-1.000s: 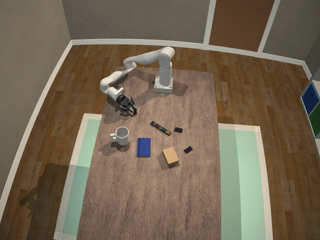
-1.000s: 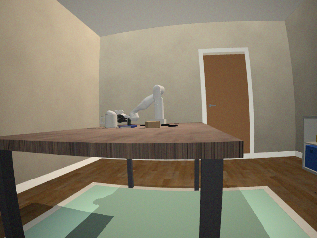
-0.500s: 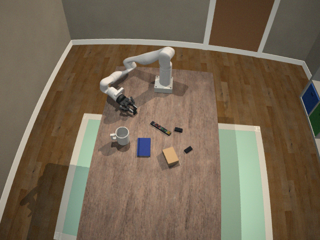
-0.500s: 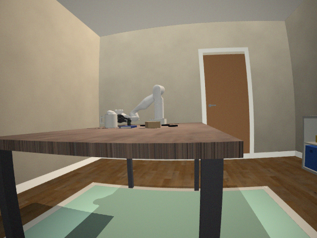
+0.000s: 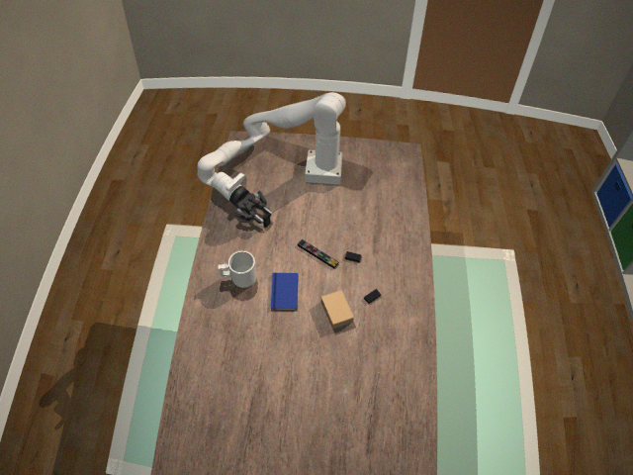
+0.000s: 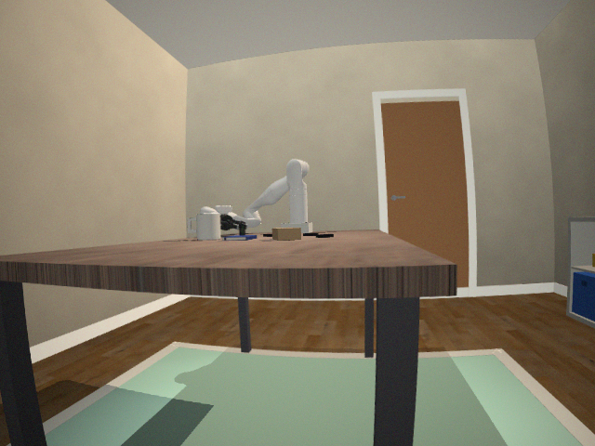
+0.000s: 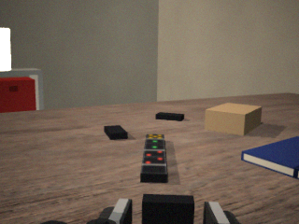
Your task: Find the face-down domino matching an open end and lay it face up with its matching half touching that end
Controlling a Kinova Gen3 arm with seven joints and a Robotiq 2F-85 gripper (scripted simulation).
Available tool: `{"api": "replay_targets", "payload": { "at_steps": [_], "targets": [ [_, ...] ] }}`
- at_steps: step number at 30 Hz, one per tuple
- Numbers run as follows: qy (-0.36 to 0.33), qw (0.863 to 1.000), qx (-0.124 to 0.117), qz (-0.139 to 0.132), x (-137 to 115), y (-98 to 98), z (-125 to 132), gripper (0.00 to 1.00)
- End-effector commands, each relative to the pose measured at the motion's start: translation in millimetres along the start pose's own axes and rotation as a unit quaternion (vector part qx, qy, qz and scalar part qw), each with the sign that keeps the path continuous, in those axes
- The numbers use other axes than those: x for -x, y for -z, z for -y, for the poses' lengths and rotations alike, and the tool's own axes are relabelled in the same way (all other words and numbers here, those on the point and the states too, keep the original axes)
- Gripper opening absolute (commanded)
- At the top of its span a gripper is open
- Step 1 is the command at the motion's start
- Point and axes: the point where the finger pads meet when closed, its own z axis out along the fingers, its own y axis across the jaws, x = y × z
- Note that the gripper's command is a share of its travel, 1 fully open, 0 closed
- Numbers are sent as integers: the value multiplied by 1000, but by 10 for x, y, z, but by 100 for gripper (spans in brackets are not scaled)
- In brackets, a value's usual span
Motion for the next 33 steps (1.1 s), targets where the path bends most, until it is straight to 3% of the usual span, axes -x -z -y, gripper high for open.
{"api": "replay_targets", "payload": {
  "at_steps": [1, 15, 33],
  "targets": [
    [1, 1000, 0, 0, -5, 4, -1, 48],
    [1, 1000, 0, 0, -29, 44, -1, 48],
    [1, 1000, 0, 0, -354, 596, -1, 48]
  ]
}}
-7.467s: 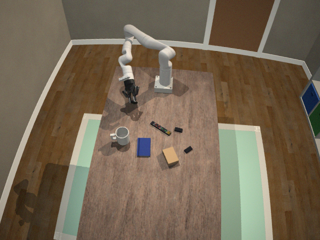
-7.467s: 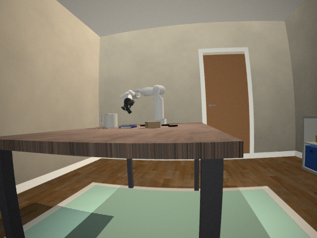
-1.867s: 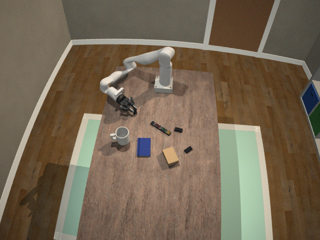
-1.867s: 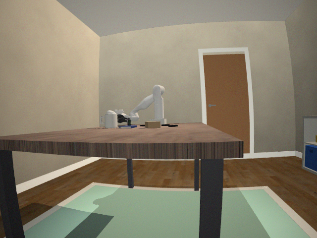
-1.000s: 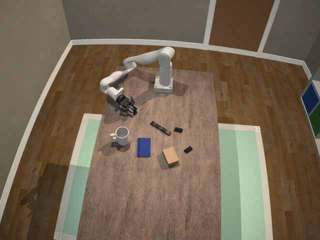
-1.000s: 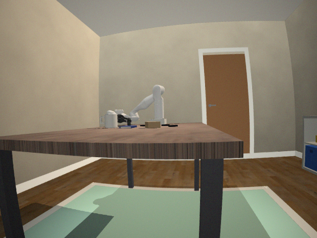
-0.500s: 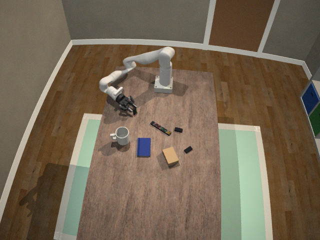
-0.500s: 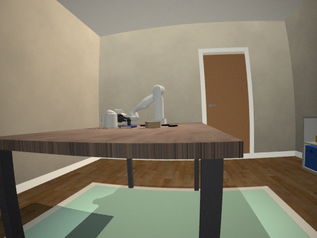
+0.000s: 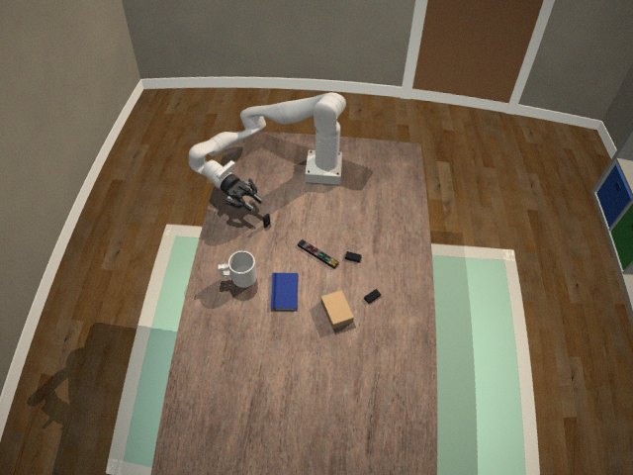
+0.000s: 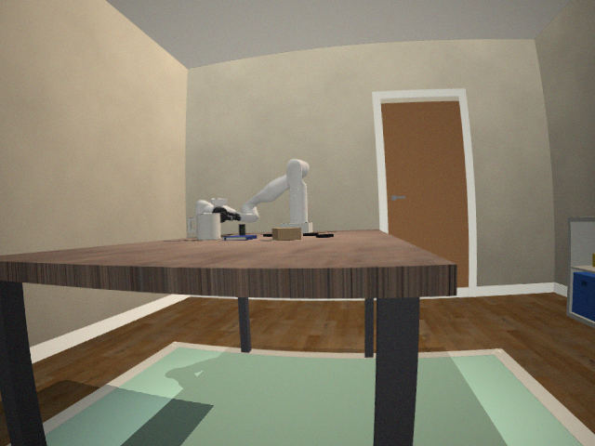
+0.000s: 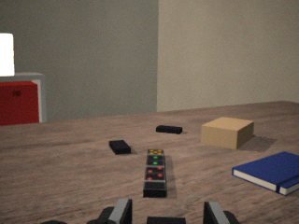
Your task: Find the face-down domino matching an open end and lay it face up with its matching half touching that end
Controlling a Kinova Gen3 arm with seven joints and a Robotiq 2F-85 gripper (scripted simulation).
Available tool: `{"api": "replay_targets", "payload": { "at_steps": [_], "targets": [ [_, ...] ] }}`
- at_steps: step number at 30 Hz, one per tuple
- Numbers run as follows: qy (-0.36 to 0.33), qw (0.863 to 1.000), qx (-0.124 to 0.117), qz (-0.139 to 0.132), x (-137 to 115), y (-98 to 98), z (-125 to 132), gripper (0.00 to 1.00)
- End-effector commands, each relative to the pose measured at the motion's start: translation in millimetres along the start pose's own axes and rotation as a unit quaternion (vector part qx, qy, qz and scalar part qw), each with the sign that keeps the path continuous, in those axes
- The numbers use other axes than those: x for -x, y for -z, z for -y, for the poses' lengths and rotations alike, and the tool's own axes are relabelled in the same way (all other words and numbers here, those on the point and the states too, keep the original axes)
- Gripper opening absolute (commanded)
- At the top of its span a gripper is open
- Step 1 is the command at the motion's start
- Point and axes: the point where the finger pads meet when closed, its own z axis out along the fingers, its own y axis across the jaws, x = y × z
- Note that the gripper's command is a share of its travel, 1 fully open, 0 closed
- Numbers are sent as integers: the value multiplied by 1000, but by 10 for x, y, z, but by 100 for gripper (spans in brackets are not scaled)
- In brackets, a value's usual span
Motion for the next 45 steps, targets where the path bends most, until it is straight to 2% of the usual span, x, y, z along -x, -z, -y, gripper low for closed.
{"api": "replay_targets", "payload": {
  "at_steps": [1, 12, 45],
  "targets": [
    [0, 1000, 0, 0, -67, 110, -1, 48],
    [0, 1000, 0, 0, -100, 165, -1, 48],
    [1, 1000, 0, 0, -172, 109, -10, 48]
  ]
}}
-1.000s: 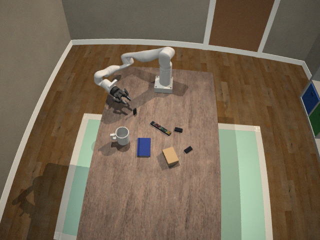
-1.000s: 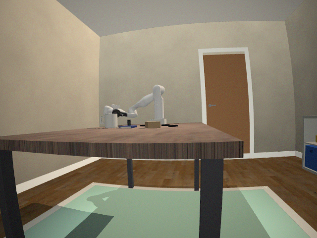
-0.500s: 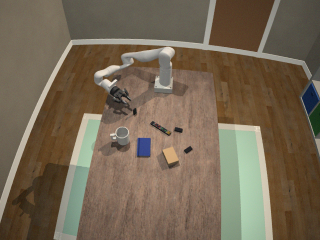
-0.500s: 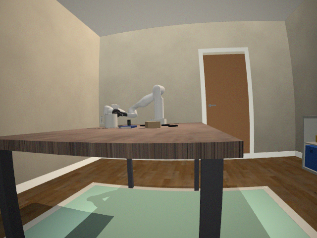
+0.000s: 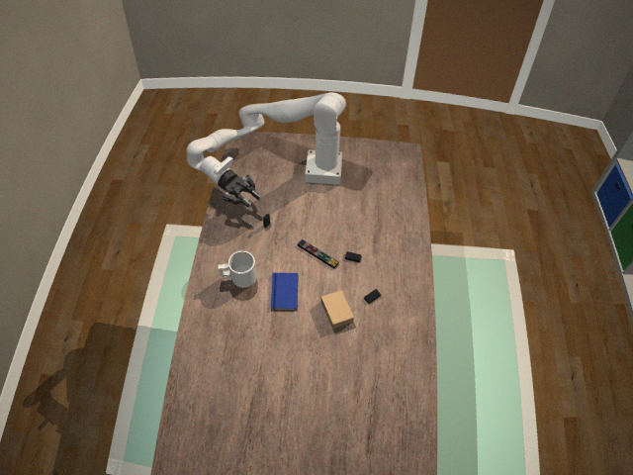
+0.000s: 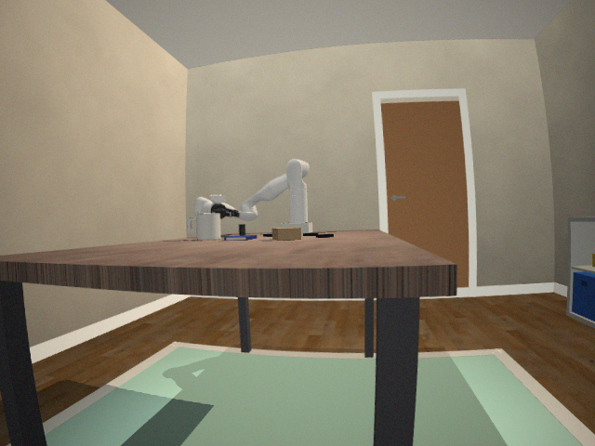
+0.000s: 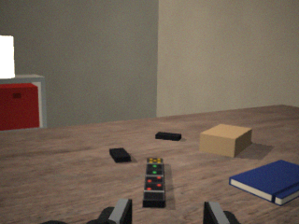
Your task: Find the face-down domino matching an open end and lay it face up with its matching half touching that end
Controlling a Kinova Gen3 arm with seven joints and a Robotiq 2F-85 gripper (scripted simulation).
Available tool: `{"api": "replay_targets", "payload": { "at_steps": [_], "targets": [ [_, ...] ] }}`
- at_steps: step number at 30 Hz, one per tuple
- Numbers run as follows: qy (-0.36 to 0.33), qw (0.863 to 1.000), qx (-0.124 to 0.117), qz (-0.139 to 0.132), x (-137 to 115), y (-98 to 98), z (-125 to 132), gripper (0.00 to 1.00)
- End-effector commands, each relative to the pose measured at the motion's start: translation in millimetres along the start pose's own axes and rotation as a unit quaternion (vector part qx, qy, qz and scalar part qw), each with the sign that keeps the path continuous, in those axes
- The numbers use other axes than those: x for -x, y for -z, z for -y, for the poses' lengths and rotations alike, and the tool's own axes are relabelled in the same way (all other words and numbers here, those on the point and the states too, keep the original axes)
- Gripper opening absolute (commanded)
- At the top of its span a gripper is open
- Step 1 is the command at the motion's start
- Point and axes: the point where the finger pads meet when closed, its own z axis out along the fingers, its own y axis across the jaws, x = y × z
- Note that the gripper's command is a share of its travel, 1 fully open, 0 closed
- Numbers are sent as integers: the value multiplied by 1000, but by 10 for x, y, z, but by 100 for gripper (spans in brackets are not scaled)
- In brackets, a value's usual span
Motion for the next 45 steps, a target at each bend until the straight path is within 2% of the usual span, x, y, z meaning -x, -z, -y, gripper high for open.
{"api": "replay_targets", "payload": {
  "at_steps": [1, 18, 40, 45],
  "targets": [
    [1, 1000, 0, 0, -18, -6, -2, 48],
    [1, 1000, 1, 0, -174, -128, -12, 48],
    [1, 1000, 0, -3, -562, -431, 21, 48],
    [-15, 1000, 11, 0, -580, -446, 24, 48]
  ]
}}
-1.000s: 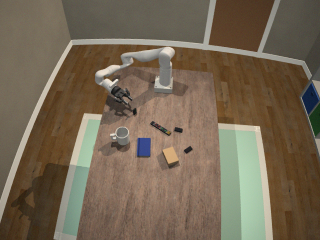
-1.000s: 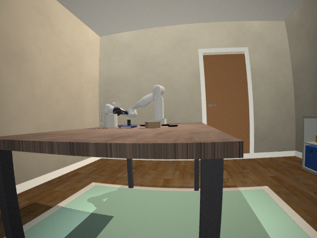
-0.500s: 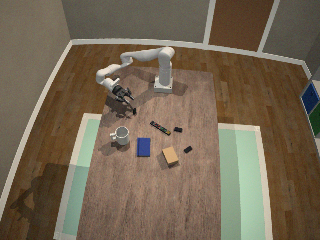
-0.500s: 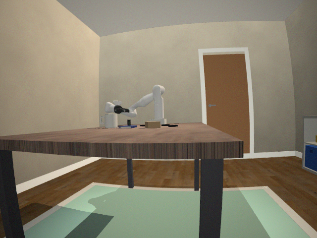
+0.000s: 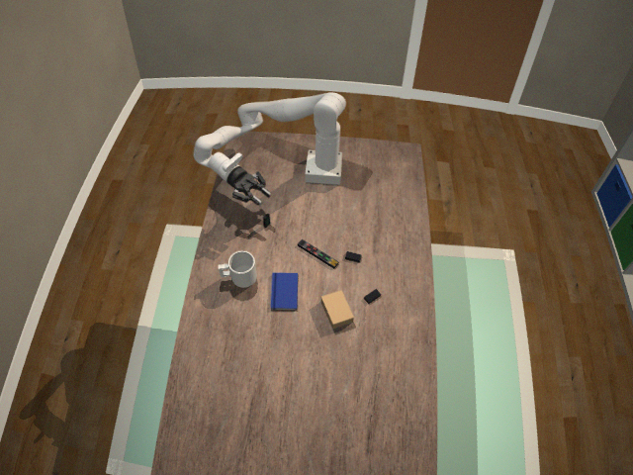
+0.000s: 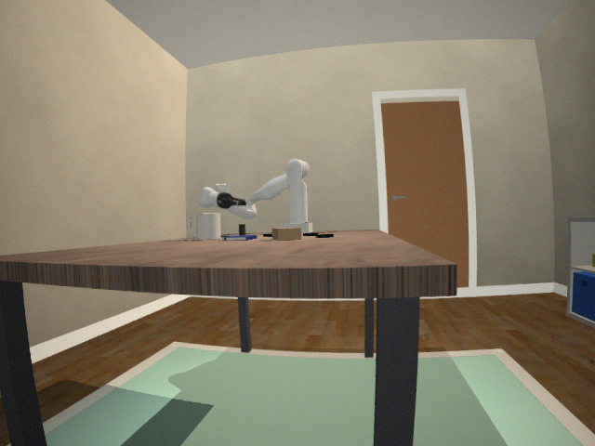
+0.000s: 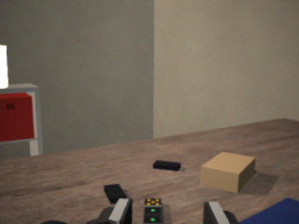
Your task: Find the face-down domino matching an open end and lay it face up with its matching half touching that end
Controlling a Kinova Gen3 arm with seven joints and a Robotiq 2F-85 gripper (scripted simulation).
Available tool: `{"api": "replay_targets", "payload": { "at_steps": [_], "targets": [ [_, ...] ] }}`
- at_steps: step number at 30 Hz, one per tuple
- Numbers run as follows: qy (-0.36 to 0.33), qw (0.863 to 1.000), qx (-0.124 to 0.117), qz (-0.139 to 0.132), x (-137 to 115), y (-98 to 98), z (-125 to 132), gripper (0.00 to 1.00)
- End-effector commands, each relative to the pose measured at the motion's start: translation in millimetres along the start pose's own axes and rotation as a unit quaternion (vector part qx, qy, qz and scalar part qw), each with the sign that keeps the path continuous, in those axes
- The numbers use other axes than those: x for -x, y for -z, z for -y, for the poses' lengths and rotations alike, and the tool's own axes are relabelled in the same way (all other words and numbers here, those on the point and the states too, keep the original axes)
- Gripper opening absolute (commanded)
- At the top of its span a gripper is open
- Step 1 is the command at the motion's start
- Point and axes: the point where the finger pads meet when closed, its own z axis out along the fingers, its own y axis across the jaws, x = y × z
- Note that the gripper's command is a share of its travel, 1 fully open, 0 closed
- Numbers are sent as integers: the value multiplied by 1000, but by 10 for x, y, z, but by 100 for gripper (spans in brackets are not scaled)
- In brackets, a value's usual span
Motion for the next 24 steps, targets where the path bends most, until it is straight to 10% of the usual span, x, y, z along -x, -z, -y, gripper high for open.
{"api": "replay_targets", "payload": {
  "at_steps": [1, 24],
  "targets": [
    [-12, 1000, 9, 3, -13, -10, -1, 48],
    [-95, 993, 70, 16, -12, -12, -3, 48]
  ]
}}
